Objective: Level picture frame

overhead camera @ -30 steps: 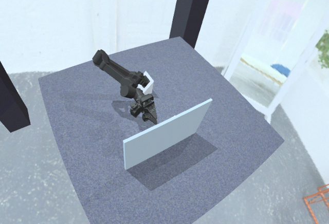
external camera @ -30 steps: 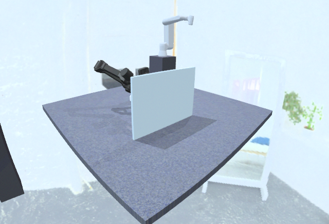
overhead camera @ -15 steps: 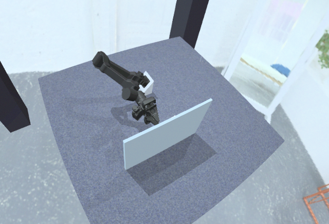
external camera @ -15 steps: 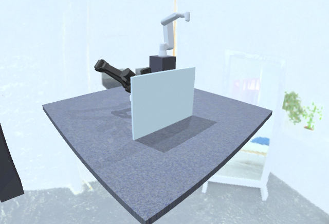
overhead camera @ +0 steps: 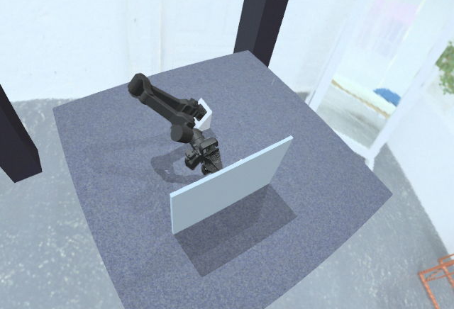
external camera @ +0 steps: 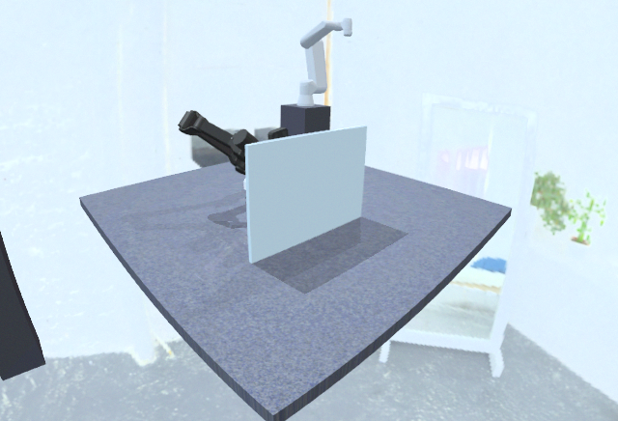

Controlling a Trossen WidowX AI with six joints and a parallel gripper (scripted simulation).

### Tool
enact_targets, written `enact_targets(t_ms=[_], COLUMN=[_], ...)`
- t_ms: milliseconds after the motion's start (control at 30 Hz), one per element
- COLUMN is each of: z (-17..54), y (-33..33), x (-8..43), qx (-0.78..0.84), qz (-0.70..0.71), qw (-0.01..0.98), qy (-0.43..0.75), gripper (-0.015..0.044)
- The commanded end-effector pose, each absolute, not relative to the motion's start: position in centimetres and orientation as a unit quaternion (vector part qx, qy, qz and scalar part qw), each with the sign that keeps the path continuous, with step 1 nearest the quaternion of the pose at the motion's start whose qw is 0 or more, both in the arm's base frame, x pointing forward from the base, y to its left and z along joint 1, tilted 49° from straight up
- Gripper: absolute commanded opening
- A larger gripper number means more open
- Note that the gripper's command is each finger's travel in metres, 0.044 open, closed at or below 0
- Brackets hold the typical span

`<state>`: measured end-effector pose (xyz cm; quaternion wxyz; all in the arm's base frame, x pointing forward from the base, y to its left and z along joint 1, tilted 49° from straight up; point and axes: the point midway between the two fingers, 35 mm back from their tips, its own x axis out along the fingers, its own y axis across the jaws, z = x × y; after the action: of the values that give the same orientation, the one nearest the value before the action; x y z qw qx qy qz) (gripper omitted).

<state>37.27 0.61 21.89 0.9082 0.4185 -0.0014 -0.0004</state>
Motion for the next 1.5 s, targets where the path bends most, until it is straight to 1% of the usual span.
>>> enact_targets(t_ms=[0,1033,1267,1467], z=[21.92,21.95,21.95,21.95], y=[0.67,0.71,0.71,0.71], x=[37.48,37.50,37.50,37.50], qx=[0.417,0.417,0.417,0.417], qz=[0.002,0.002,0.002,0.002], qw=[0.909,0.909,0.909,0.909], qy=[-0.001,-0.001,-0.001,-0.001], gripper=[0.0260,0.0260,0.0076,0.0036])
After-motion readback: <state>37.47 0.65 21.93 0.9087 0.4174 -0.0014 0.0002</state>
